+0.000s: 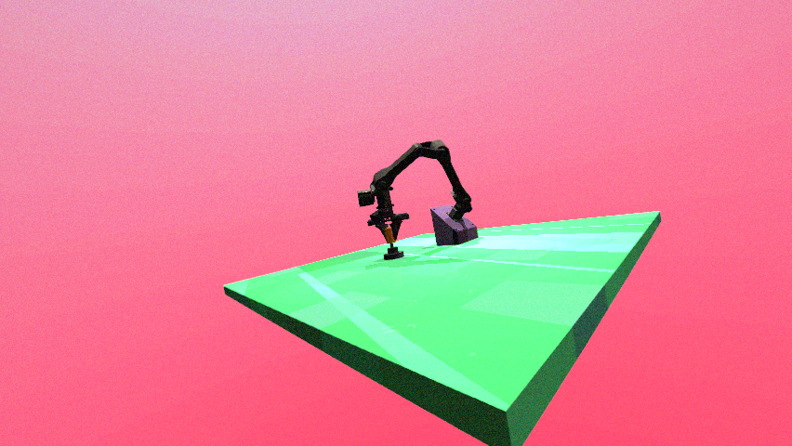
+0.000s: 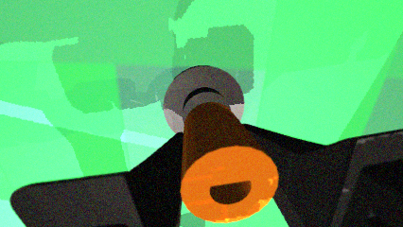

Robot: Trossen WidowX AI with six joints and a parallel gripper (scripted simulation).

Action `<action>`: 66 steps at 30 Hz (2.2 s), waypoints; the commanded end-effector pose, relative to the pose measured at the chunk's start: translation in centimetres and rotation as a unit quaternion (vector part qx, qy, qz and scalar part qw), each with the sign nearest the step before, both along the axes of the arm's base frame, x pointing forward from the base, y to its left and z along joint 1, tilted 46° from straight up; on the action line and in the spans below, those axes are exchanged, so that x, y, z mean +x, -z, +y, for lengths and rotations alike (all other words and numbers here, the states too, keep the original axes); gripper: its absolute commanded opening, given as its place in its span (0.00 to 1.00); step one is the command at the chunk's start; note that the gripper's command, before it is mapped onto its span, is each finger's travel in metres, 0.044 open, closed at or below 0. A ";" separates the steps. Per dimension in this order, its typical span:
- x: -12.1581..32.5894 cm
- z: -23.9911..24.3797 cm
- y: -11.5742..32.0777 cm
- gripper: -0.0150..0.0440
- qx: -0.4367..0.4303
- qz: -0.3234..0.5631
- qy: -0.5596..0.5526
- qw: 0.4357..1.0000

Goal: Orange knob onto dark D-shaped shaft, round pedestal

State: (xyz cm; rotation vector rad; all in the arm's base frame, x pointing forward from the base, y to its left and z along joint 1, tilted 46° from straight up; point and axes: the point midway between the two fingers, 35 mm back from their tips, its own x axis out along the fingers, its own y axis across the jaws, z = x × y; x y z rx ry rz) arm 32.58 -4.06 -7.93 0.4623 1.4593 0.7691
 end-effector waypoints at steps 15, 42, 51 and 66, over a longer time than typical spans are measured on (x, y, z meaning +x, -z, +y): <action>0.6 0.0 0.0 0.25 -0.001 -0.004 -0.002 1.000; -0.1 -0.3 -0.2 0.25 0.003 -0.064 -0.062 0.996; -0.3 -0.3 0.0 0.25 0.004 -0.078 -0.076 0.994; 0.1 -0.2 0.1 0.25 0.004 -0.078 -0.076 0.994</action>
